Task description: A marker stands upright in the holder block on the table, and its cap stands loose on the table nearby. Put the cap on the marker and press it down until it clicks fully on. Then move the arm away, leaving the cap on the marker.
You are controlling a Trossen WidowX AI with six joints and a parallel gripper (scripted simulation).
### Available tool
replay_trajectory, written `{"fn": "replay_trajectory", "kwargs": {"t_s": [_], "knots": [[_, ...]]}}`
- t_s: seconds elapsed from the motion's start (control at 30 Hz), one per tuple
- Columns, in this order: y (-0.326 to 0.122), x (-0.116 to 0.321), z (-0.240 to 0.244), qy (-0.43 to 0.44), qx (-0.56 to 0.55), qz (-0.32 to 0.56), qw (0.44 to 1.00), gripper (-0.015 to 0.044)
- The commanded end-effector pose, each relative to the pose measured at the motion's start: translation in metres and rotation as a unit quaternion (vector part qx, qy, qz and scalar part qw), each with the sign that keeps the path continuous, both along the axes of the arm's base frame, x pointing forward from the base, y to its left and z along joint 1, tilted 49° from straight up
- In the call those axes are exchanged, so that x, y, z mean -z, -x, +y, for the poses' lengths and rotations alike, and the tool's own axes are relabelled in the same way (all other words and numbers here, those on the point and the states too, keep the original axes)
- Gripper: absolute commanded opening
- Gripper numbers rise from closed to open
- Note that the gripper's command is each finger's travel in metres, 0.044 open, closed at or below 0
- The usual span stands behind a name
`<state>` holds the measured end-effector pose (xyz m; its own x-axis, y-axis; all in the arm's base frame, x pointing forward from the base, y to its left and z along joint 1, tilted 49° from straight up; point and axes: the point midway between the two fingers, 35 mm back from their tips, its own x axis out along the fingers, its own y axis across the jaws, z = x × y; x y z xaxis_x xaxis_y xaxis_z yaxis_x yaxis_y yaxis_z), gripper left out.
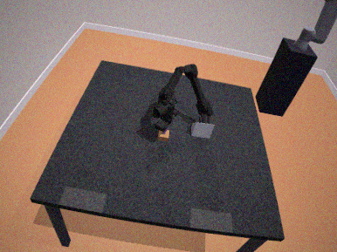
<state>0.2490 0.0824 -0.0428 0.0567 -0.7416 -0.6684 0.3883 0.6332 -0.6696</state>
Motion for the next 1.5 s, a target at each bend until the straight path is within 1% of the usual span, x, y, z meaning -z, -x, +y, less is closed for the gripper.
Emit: {"fn": "replay_trajectory", "kwargs": {"t_s": [0.0,0.37,0.93,1.0,1.17,1.3,1.37,1.47], "knots": [[0.0,0.004,-0.004,0.003,-0.003,0.002,1.0,0.0],[0.0,0.004,-0.004,0.003,-0.003,0.002,1.0,0.0],[0.001,0.003,-0.004,0.001,0.0,0.001,1.0,0.044],[0.0,-0.002,0.004,0.001,0.0,0.002,1.0,0.044],[0.005,-0.044,0.051,0.0,0.0,0.002,1.0,0.044],[0.005,-0.046,0.052,0.0,0.0,0.002,1.0,0.044],[0.006,-0.045,0.051,0.002,-0.021,0.025,0.999,0.0387],[0.007,-0.042,0.045,0.011,-0.107,0.119,0.987,0.0309]]}}
